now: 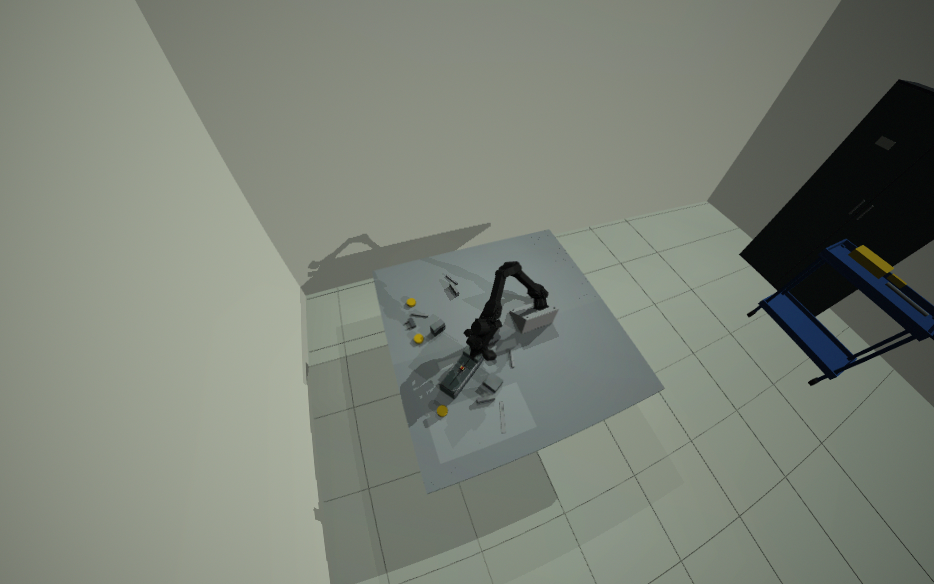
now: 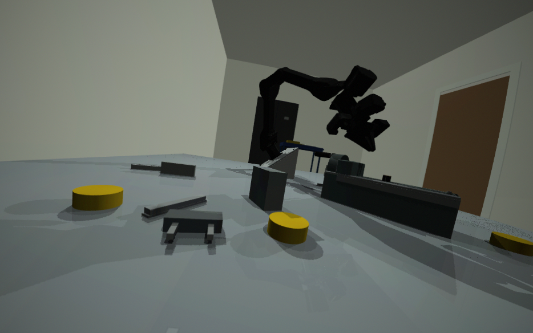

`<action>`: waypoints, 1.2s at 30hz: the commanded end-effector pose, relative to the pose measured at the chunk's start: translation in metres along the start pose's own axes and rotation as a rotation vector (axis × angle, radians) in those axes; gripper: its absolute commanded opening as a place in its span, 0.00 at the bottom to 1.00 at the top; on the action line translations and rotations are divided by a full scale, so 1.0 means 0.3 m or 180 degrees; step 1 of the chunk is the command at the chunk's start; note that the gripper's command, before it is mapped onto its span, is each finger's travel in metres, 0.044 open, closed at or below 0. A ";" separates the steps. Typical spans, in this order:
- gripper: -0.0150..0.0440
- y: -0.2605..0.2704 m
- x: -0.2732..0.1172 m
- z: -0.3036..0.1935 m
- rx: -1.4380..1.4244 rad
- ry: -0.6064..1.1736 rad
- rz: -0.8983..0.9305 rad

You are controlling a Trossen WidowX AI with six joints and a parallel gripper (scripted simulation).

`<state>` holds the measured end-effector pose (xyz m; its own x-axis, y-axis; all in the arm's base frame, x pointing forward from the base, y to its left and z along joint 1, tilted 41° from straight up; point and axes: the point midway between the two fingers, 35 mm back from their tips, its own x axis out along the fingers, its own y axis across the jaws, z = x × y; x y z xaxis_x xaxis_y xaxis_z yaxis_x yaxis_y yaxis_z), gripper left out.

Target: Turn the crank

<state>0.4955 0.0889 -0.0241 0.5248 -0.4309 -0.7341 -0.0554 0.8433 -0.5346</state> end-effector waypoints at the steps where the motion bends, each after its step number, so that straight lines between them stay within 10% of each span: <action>1: 0.25 0.000 0.000 0.000 0.0000 0.0000 0.0000; 16: 0.25 0.000 0.000 0.000 0.0001 0.0000 0.0002; 33: 1.00 0.000 0.000 0.000 0.0001 0.0000 0.0002; 36: 0.91 0.000 0.000 0.000 0.0001 0.0000 0.0002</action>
<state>0.4955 0.0890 -0.0242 0.5247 -0.4300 -0.7347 -0.0556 0.8439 -0.5336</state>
